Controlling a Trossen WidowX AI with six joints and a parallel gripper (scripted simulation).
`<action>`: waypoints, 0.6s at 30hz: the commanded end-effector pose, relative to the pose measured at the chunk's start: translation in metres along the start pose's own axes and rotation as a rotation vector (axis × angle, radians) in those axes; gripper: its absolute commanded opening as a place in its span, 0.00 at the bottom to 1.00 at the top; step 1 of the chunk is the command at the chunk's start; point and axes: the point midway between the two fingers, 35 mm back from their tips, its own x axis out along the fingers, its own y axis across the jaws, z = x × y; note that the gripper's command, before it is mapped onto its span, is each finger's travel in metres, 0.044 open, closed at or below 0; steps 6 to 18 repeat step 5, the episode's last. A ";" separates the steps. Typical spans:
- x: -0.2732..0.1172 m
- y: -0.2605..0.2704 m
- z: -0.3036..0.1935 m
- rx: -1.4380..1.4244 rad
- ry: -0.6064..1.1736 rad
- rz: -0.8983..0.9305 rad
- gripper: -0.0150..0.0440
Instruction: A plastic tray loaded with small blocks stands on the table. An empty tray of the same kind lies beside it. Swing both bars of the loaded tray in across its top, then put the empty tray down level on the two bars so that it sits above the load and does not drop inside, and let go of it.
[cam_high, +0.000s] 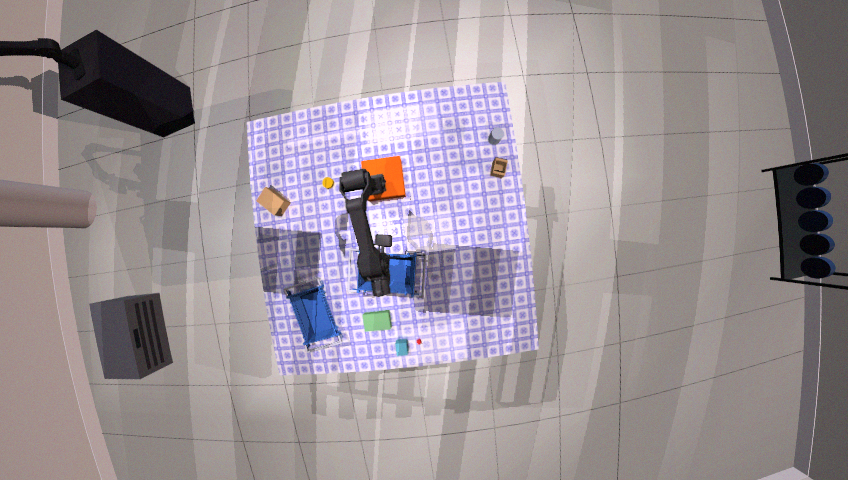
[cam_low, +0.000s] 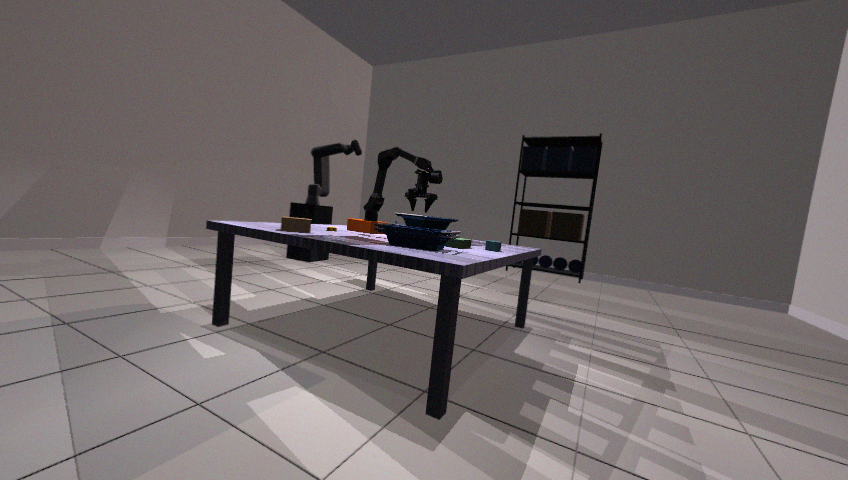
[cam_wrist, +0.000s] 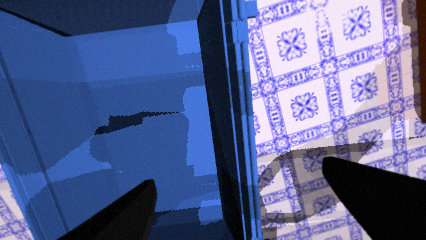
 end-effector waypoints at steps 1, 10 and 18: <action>-0.026 -0.002 0.000 -0.001 0.005 0.010 1.00; -0.041 -0.004 0.001 -0.001 0.005 0.009 1.00; -0.041 -0.004 0.001 -0.001 0.005 0.009 1.00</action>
